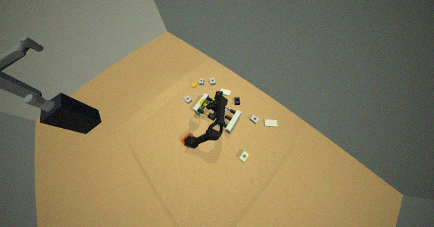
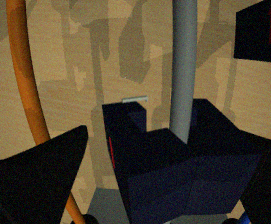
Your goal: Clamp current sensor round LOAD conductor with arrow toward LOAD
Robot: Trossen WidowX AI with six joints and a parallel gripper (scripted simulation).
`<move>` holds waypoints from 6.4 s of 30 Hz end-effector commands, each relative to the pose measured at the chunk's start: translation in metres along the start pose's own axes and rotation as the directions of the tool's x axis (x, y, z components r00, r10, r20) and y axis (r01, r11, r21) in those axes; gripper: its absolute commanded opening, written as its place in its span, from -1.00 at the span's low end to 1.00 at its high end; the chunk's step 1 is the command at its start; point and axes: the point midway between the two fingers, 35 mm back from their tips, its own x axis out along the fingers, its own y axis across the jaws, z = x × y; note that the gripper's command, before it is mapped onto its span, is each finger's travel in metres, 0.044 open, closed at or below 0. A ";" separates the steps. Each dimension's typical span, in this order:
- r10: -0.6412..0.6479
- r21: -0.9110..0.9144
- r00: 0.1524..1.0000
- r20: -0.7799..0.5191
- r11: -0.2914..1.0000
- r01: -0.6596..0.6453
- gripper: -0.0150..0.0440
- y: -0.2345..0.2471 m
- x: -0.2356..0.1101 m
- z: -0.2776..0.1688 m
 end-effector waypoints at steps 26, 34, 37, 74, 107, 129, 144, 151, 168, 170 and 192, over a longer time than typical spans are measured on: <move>0.020 -0.009 1.000 0.000 1.000 -0.020 1.00 0.005 0.002 0.001; 0.020 -0.009 1.000 0.000 1.000 -0.020 1.00 0.005 0.002 0.001; 0.020 -0.009 1.000 0.000 1.000 -0.020 1.00 0.005 0.002 0.001; 0.020 -0.009 1.000 0.000 1.000 -0.020 1.00 0.005 0.002 0.001; 0.000 0.000 1.000 0.000 1.000 0.000 0.63 0.000 0.000 0.000; 0.000 0.000 1.000 0.000 1.000 0.000 -0.49 0.000 0.000 0.000; 0.000 0.000 1.000 0.000 1.000 0.000 -0.49 0.000 0.000 0.000; 0.000 0.000 1.000 0.000 1.000 0.000 -0.49 0.000 0.000 0.000; 0.000 0.000 1.000 0.000 1.000 0.000 -0.49 0.000 0.000 0.000; 0.000 0.000 1.000 0.000 1.000 0.000 -0.49 0.000 0.000 0.000; -0.354 -0.011 0.935 0.005 0.935 0.354 -0.49 0.000 -0.016 0.000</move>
